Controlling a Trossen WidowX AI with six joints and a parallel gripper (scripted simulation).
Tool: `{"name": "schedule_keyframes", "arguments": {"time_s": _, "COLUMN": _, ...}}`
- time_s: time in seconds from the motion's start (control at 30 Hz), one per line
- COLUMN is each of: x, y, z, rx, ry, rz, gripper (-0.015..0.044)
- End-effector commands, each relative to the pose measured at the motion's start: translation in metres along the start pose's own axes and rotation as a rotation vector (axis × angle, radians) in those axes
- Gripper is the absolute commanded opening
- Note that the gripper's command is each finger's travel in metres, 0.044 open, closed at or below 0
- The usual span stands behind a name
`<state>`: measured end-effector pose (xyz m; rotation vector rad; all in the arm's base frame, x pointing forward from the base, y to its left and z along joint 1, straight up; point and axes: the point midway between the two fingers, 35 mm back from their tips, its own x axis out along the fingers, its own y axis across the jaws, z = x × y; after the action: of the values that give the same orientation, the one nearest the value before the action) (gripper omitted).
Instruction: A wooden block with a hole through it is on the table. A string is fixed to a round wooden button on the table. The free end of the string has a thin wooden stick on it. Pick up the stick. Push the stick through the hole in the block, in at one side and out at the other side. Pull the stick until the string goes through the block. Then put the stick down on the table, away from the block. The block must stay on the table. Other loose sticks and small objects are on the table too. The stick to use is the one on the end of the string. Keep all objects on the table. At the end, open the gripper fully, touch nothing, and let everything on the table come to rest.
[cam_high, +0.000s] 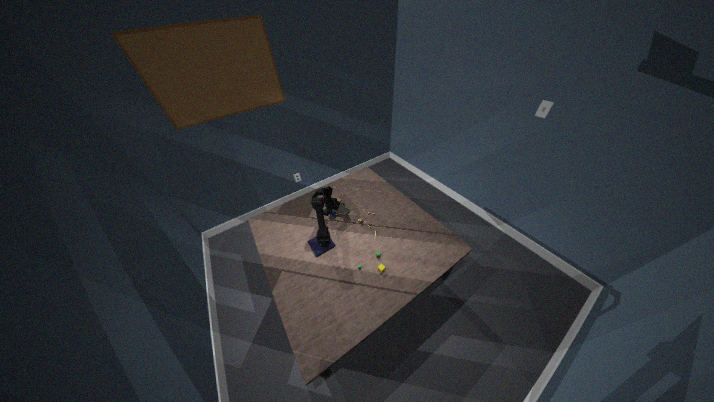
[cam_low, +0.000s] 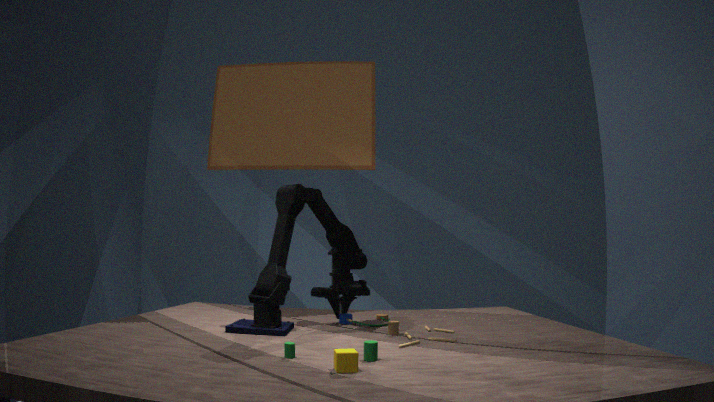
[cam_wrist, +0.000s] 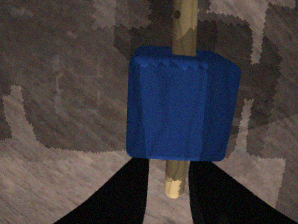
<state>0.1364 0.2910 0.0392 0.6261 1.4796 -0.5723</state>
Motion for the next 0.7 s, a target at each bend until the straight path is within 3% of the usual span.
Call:
{"name": "schedule_keyframes", "arguments": {"time_s": 0.0, "x": -0.0002, "y": 0.0002, "z": -0.0001, "rx": 0.0, "ry": 0.0, "rz": 0.001, "gripper": 0.0}}
{"name": "schedule_keyframes", "arguments": {"time_s": 0.67, "x": 0.0018, "y": 0.0001, "z": -0.0032, "rx": 0.005, "ry": -0.085, "rz": -0.005, "gripper": 0.0}}
